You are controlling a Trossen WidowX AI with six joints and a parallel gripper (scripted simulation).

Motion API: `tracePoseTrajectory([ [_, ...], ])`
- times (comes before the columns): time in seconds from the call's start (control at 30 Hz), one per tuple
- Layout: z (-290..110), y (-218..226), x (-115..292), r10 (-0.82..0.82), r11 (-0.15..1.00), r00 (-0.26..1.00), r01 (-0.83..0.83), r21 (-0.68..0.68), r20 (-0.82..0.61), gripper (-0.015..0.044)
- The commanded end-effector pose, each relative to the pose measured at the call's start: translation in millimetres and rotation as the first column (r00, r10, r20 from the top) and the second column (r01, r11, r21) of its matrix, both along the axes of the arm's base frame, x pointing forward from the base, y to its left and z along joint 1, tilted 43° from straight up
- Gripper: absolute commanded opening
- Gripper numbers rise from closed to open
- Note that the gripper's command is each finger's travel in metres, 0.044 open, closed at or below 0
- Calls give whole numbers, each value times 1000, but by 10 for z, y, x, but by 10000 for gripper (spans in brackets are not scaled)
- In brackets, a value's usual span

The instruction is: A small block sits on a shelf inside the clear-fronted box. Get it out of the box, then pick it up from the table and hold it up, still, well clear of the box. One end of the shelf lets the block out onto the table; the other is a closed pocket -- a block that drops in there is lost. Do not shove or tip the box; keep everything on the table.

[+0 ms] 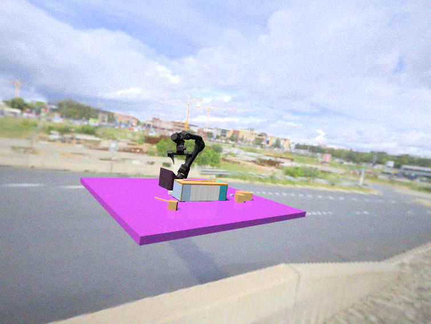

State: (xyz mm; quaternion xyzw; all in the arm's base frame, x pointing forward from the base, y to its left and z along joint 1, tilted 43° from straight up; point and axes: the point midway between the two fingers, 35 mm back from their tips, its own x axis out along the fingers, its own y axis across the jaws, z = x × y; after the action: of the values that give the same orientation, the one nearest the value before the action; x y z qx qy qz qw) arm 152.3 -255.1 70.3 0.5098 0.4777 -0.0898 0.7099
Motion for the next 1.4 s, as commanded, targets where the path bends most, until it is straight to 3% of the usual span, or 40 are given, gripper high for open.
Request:
tracePoseTrajectory([
  [0.0,38,461,521,746,664,622,-664,-343,239,400],
  [0.23,102,752,750,947,306,172,-746,-592,272,400],
  [0.5,170,1046,935,927,-37,-332,-549,-835,177,400],
  [1.37,56,1146,989,920,-44,-350,-539,-841,176,400],
])
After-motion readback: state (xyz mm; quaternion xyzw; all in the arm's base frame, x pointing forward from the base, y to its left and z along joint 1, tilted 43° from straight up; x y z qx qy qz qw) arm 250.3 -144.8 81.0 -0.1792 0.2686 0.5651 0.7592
